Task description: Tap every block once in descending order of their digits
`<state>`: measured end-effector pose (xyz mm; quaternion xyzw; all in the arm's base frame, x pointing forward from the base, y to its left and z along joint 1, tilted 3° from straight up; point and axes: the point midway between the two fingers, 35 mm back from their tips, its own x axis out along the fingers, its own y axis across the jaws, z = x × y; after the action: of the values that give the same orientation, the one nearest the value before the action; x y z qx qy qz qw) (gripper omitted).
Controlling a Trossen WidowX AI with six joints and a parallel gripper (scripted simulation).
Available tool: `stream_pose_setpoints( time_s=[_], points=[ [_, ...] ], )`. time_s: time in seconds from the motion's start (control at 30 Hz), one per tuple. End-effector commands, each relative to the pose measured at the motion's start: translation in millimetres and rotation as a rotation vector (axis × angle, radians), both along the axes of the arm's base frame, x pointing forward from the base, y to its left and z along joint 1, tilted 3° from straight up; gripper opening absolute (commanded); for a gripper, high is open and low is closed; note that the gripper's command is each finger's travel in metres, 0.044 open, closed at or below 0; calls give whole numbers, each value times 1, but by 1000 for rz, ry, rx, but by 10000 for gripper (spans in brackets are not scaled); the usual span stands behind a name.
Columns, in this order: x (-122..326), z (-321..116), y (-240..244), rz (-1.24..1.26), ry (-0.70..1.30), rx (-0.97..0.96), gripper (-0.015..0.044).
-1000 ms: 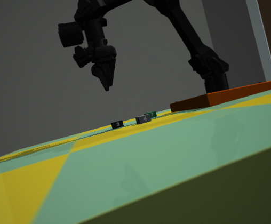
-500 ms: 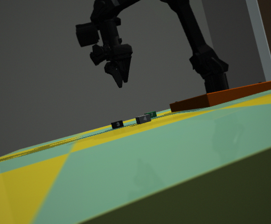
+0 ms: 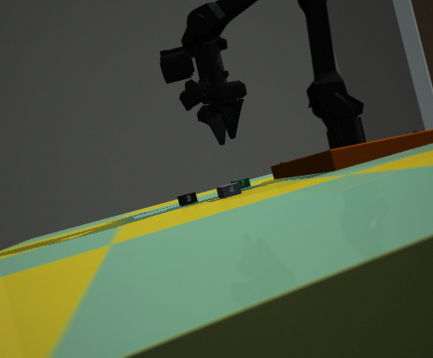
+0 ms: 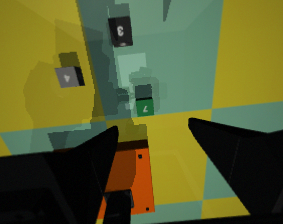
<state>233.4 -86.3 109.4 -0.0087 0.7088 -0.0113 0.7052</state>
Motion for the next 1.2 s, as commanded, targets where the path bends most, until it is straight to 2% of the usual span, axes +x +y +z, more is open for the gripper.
stream_pose_setpoints(
  time_s=[0.0,0.23,0.27,0.67,1.17],
  points=[
    [-8,-51,0,4,25,5,216],
    [-10,-60,0,4,25,6,32],
    [-10,-60,0,4,25,6,20],
    [-10,-61,0,4,25,6,20],
    [-11,-84,-1,4,25,5,20]
  ],
)
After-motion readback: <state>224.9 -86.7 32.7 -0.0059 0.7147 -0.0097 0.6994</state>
